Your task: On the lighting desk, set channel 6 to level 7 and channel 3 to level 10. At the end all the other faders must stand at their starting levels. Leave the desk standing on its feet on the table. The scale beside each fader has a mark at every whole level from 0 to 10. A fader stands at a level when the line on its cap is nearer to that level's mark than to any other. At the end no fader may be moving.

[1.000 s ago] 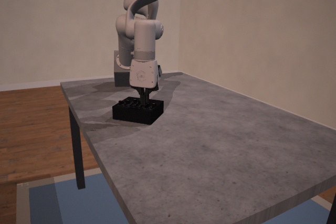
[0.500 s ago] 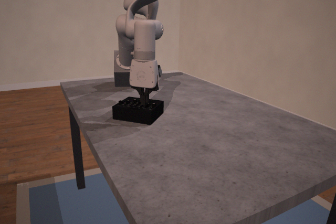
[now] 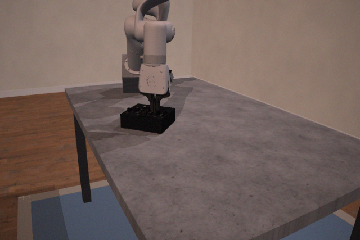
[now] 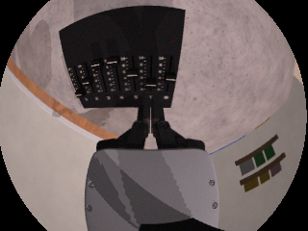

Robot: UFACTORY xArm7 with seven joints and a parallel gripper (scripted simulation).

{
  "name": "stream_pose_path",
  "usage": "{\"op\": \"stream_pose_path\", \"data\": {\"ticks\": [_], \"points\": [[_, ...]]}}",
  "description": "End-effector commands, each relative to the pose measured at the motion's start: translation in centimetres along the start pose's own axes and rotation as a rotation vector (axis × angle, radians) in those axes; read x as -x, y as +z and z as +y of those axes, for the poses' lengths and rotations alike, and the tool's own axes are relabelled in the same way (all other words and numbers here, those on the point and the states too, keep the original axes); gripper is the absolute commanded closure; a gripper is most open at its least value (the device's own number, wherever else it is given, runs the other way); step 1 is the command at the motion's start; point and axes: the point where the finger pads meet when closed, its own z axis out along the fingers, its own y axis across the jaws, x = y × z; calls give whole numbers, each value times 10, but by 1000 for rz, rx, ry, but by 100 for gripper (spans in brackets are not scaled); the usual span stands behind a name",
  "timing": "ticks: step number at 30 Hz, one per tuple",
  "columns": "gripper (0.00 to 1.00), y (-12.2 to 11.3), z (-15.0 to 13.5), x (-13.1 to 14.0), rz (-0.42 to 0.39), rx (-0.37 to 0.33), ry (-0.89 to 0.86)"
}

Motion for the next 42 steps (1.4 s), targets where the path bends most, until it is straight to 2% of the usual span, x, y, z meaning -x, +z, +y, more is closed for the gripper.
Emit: {"op": "stream_pose_path", "data": {"ticks": [1,42], "points": [[100,-1,1,1,-3,2,0],[100,11,1,1,-3,2,0]]}}
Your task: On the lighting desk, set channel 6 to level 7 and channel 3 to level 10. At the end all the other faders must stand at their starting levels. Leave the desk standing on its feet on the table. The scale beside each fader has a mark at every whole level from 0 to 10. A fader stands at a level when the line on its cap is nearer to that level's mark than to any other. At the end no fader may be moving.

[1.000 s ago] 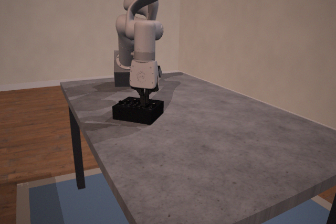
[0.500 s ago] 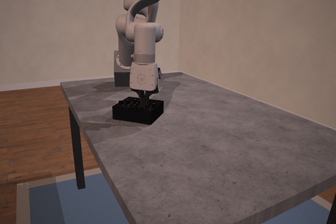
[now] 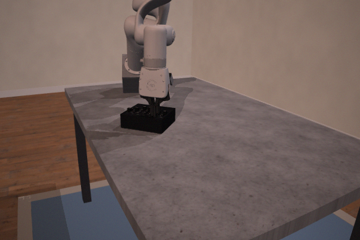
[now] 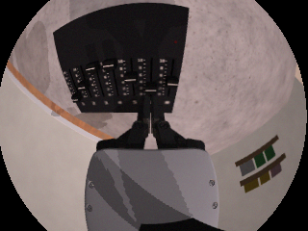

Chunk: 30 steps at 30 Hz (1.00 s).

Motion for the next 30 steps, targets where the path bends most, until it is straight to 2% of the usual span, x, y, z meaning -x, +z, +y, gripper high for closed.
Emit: {"op": "stream_pose_path", "data": {"ticks": [1,30], "points": [[100,-1,1,1,-3,2,0],[100,-1,1,-7,-3,2,0]]}}
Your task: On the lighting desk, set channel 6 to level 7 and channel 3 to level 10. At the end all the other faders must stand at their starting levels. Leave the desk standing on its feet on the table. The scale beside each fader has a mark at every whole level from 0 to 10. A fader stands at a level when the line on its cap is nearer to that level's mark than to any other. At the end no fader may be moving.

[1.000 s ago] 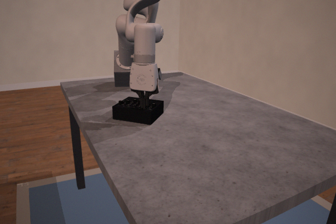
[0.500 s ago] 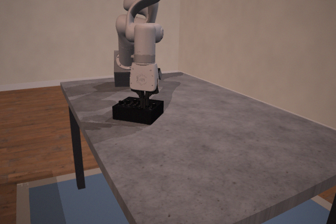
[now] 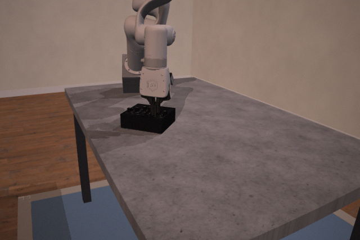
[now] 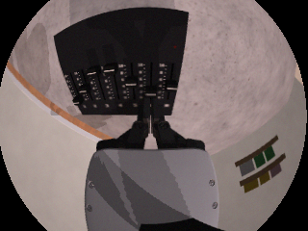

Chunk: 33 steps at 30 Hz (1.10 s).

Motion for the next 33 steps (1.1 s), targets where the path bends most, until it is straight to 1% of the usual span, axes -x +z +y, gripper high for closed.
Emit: {"op": "stream_pose_path", "data": {"ticks": [1,33], "points": [[100,-1,1,-2,-3,2,0],[100,-1,1,-16,-3,2,0]]}}
